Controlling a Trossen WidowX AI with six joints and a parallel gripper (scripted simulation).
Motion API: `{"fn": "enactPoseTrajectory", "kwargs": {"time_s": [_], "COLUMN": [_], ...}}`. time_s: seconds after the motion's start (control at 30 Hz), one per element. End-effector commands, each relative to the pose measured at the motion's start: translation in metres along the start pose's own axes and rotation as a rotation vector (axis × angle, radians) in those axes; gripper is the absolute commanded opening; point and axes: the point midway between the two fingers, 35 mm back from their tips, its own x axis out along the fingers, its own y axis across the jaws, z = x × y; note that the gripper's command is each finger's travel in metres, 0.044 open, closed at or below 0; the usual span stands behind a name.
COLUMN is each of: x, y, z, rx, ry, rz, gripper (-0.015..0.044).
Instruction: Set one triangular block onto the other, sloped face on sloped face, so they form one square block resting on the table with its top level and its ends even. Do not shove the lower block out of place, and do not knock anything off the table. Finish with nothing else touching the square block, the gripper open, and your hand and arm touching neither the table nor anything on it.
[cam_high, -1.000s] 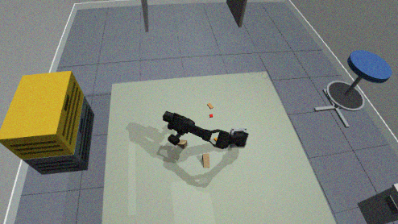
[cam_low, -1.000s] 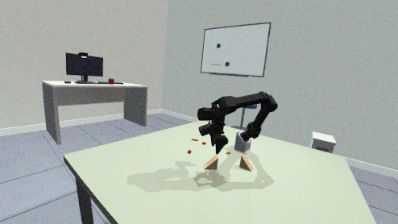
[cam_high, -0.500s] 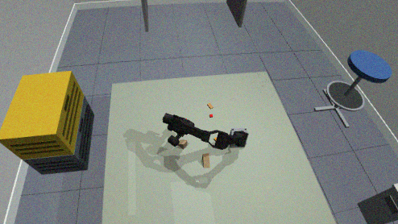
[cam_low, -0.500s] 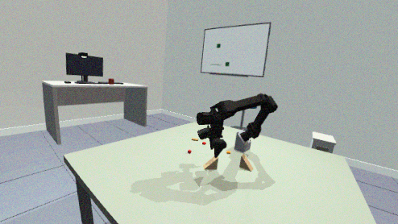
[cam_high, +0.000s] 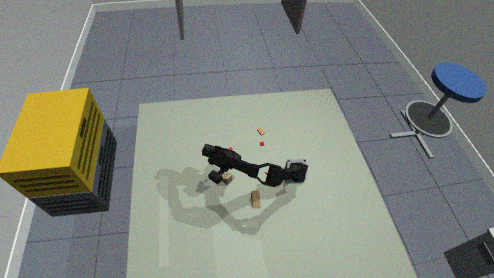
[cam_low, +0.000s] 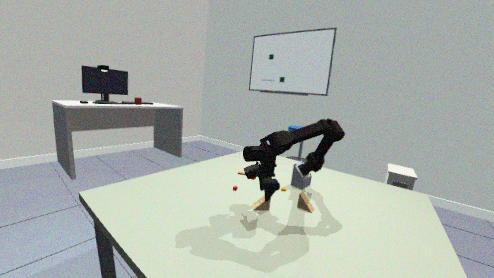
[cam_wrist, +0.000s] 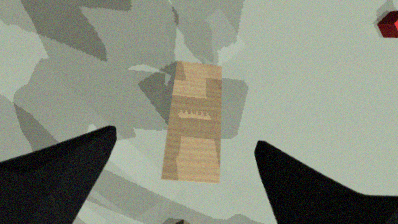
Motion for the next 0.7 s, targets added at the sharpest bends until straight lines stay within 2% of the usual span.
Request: {"fn": "enactPoseTrajectory", "kwargs": {"time_s": [0.0,0.67], "x": [0.006,0.038], "y": [0.0,-0.003], "z": [0.0,-0.002], "rx": [0.004,0.004], "ry": [0.003,0.005], "rz": [0.004,0.006], "gripper": [0.044,0.044]}}
